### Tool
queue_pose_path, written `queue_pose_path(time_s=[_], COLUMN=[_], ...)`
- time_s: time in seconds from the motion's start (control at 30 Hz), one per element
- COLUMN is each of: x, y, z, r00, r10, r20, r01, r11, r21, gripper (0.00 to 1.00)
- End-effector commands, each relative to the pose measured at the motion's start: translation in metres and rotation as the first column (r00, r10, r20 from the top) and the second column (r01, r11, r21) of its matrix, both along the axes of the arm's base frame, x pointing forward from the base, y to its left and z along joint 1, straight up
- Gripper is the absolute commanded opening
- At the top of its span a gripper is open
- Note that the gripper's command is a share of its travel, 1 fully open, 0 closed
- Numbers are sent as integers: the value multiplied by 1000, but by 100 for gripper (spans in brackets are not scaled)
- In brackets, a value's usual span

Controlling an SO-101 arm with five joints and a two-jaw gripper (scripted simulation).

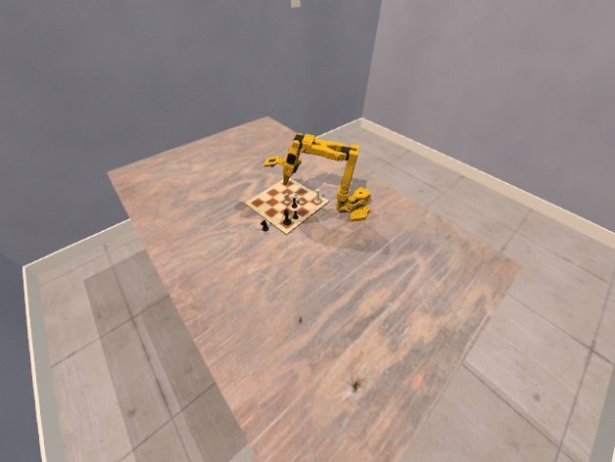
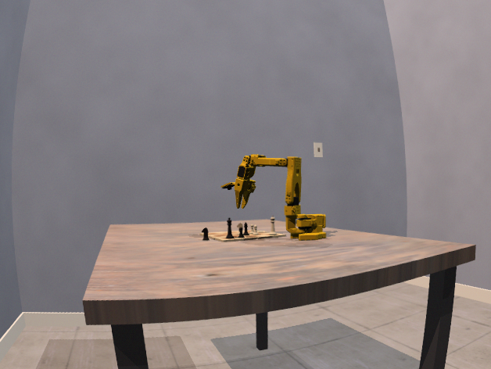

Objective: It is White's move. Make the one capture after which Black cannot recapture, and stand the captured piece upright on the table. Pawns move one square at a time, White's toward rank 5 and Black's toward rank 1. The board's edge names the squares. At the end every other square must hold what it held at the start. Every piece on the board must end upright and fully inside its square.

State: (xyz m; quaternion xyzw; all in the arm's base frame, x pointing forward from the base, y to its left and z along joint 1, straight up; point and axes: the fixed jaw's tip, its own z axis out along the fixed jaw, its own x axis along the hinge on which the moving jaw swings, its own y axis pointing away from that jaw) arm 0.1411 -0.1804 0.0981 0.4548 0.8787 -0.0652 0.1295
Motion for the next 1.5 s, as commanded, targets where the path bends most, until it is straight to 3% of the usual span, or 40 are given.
queue_pose_path(time_s=[0.0, 0.57, 1.47], x=[-2, -2, -1], y=[0, -1, -2], z=[-1, -7, -66], r00=[1000, 1000, 1000], r10=[-2, -2, -2], r20=[-3, -3, -3], r01=[2, 2, 2], r11=[1000, 1000, 1000], r21=[2, 2, 2], gripper=[13, 13, 13])
